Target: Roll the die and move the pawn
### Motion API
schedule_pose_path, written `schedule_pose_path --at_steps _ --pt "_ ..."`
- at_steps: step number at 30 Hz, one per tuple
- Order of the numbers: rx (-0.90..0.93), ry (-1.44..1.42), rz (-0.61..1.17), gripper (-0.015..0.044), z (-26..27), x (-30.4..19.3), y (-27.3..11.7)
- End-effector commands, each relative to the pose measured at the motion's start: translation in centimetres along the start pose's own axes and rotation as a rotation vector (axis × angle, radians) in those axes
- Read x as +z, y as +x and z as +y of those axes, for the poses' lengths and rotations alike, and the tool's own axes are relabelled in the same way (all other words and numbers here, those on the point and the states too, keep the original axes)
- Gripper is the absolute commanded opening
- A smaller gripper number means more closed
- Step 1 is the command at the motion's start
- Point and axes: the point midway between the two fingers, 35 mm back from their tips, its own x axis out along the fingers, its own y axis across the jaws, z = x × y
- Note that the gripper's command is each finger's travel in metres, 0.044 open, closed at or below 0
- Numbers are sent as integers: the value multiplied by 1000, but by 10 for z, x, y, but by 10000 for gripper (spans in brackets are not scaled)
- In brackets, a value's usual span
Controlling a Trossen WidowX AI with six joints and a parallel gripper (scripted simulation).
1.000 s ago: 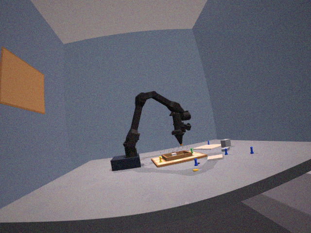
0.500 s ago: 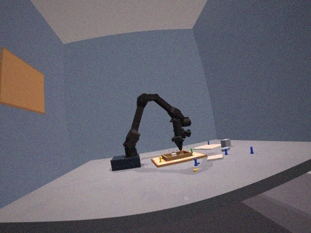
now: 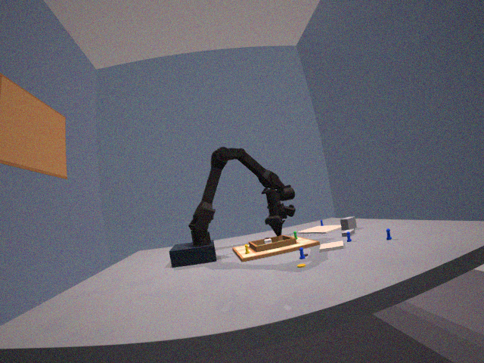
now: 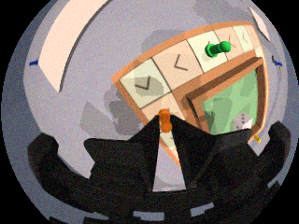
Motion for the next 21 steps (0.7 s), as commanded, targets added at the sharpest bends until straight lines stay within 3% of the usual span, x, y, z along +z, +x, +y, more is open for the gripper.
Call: schedule_pose_path --at_steps 1,6,10,13,16,21 --pt "0 0 0 131 0 0 -1" --pt "0 0 0 263 0 0 -3" --pt "1 3 2 368 0 1 -48" --pt "1 3 2 440 0 0 -50" --pt "0 -14 2 440 -7 -1 -56" --pt "-4 -145 3 440 -64 -17 -94"
